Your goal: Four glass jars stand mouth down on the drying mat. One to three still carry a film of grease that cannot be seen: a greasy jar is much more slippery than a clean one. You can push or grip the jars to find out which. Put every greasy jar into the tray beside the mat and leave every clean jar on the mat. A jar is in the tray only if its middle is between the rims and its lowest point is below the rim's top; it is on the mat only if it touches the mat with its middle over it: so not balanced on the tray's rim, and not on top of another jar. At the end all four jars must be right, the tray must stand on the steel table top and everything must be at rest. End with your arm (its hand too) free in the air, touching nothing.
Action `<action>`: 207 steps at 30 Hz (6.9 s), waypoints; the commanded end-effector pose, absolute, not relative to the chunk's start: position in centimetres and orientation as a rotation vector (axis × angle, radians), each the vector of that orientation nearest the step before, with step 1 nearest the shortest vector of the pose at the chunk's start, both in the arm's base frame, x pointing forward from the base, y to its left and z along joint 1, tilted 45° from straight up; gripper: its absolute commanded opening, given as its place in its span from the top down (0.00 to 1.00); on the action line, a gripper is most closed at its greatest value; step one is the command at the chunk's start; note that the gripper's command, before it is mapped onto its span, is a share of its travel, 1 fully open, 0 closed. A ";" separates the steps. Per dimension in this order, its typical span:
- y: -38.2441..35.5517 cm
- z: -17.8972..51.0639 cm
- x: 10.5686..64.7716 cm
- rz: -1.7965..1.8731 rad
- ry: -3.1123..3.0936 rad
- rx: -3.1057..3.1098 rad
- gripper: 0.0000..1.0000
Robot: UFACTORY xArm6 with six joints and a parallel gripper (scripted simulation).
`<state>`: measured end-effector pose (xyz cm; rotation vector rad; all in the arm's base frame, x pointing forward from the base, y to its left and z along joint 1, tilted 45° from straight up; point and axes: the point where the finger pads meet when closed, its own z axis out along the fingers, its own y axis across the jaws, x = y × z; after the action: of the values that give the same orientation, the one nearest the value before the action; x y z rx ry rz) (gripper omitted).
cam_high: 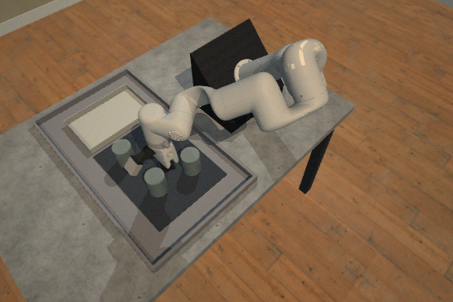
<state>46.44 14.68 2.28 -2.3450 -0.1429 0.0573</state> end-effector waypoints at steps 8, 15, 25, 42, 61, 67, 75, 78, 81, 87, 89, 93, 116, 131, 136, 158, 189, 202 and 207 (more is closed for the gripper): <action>14.6 2.4 46.7 0.053 -0.142 -2.346 1.00; 14.6 2.4 46.8 0.053 -0.142 -2.346 1.00; 14.6 2.4 46.9 0.053 -0.142 -2.346 1.00; 14.5 2.5 47.1 0.053 -0.142 -2.346 1.00; 14.4 2.6 47.4 0.053 -0.142 -2.346 1.00; 14.4 2.7 47.4 0.053 -0.142 -2.346 1.00; 14.4 2.7 47.5 0.053 -0.142 -2.346 1.00; 14.3 2.8 47.6 0.053 -0.142 -2.346 1.00; 14.3 2.8 47.6 0.053 -0.142 -2.346 1.00; 14.3 2.8 47.7 0.053 -0.142 -2.346 1.00; 14.3 2.8 47.7 0.053 -0.142 -2.346 1.00; 14.3 2.9 47.7 0.053 -0.142 -2.346 1.00; 14.4 2.4 45.5 0.053 -0.142 -2.346 1.00; 14.4 2.4 45.2 0.053 -0.142 -2.346 1.00; 14.4 2.4 45.2 0.053 -0.142 -2.346 1.00; 14.4 2.4 45.2 0.053 -0.142 -2.346 1.00; 14.4 2.4 45.2 0.053 -0.142 -2.346 1.00; 9.0 7.7 45.8 0.053 -0.142 -2.346 1.00; 7.3 6.0 45.9 0.053 -0.142 -2.346 1.00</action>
<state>45.74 8.24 6.40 -2.3458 -0.1415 0.0547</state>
